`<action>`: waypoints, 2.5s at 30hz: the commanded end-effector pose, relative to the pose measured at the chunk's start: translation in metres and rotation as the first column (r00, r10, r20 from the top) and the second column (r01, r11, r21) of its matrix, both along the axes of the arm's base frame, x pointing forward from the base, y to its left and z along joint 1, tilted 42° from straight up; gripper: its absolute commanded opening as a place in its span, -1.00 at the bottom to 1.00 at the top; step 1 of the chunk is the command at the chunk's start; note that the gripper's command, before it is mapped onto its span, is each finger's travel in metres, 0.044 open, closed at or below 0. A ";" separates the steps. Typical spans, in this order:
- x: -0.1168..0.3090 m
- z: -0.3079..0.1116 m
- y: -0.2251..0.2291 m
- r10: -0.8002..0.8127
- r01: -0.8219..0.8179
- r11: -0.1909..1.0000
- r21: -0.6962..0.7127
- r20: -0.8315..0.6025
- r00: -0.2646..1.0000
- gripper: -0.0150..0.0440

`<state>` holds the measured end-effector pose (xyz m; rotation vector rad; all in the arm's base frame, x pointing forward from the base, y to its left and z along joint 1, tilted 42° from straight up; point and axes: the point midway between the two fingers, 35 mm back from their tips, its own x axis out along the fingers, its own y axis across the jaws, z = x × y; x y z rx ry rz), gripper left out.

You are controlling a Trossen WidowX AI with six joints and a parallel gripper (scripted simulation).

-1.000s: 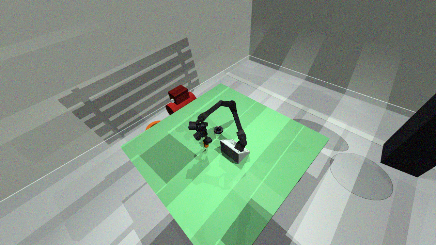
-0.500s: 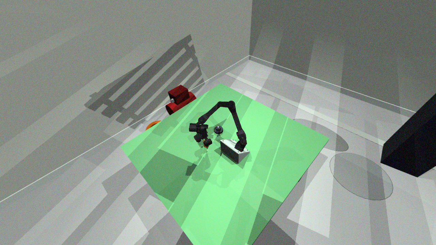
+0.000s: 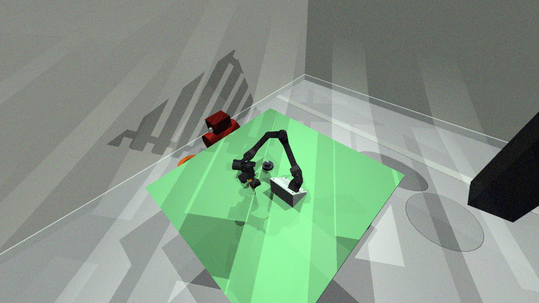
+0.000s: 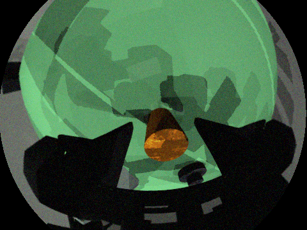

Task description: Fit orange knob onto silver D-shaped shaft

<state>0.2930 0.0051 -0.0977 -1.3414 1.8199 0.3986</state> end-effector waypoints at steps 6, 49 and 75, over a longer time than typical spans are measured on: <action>-0.006 -0.006 -0.006 0.002 -0.003 1.000 -0.008 -0.018 1.000 0.73; 0.009 0.099 0.085 0.005 -0.005 1.000 -0.002 -0.019 1.000 -0.49; -0.004 0.134 0.117 0.357 -0.289 0.921 -0.259 0.271 0.894 -0.49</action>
